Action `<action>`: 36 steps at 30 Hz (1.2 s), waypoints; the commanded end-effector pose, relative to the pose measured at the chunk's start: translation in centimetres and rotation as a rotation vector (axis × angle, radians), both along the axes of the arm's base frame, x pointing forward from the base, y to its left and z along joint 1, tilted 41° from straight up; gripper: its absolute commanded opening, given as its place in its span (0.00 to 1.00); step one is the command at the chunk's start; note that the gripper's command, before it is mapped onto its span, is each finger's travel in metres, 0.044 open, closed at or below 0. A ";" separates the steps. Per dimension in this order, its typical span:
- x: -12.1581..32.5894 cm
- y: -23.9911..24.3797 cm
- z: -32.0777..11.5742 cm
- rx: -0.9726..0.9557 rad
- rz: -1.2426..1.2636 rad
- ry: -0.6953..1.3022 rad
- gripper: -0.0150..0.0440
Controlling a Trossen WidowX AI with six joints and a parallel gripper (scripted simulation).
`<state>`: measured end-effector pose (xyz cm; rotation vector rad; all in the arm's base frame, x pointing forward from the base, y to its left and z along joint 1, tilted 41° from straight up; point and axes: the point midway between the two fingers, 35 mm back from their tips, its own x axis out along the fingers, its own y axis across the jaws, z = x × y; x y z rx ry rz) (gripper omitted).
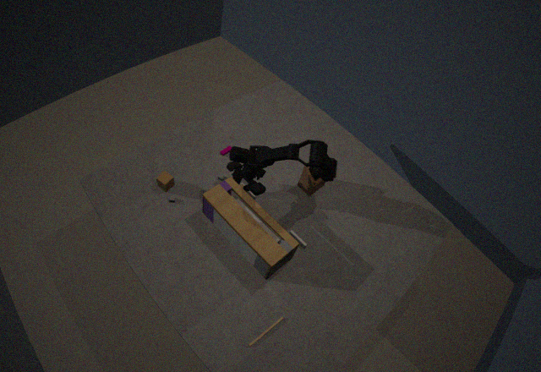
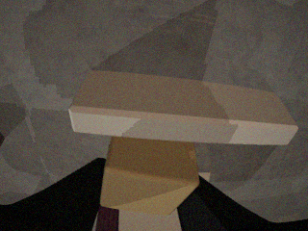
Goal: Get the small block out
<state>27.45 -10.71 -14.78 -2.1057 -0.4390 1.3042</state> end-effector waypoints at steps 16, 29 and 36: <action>-1.1 -4.8 5.8 -0.016 -0.078 0.047 0.25; -3.9 -6.8 10.3 -0.012 -0.297 0.190 0.25; -5.8 -7.4 12.4 -0.008 -0.422 0.263 0.25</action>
